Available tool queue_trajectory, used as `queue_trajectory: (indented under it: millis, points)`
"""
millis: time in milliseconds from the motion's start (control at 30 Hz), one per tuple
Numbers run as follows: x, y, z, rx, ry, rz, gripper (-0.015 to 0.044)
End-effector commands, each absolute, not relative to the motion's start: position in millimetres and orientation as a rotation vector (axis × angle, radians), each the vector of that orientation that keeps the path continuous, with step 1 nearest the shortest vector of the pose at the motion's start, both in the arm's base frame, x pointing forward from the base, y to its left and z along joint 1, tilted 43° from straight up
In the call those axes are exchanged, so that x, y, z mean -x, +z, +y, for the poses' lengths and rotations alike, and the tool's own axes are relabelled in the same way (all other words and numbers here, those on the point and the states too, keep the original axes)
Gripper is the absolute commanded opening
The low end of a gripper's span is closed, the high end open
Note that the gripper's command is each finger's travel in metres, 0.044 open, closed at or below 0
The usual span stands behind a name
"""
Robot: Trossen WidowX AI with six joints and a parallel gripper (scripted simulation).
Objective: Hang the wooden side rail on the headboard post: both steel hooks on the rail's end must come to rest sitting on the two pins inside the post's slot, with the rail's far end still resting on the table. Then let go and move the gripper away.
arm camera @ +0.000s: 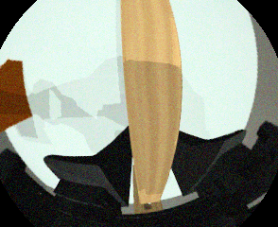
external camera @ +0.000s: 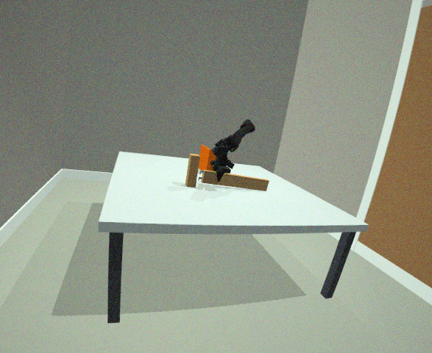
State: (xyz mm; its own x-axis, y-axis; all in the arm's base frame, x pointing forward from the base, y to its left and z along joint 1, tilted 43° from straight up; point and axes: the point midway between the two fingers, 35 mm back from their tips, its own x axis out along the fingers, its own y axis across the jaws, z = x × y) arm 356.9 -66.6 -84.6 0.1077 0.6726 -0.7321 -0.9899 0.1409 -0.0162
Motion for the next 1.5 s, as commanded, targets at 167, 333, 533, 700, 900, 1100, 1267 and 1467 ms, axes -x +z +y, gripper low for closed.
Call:
queue_trajectory:
  millis: [167,333,533,700,900,1100,1267,1467]
  points:
    - [-355.5,-84.8,-72.0,0.599,1.327,0.665,0.0]
    - [-355.7,-85.6,-72.1,0.599,1.327,0.665,0.0]
    - [-356.3,-86.5,-72.3,0.599,1.327,0.665,0.0]
    - [-356.6,-86.4,-72.8,0.599,1.327,0.665,0.0]
    - [-356.1,-86.4,-73.6,0.599,1.327,0.665,0.0]
    - [-355.3,-86.5,-74.4,0.599,1.327,0.666,0.0]
    - [-355.1,-87.2,-74.4,0.599,1.327,0.666,0.0]
    - [-355.6,-88.1,-74.5,0.599,1.327,0.665,0.0]
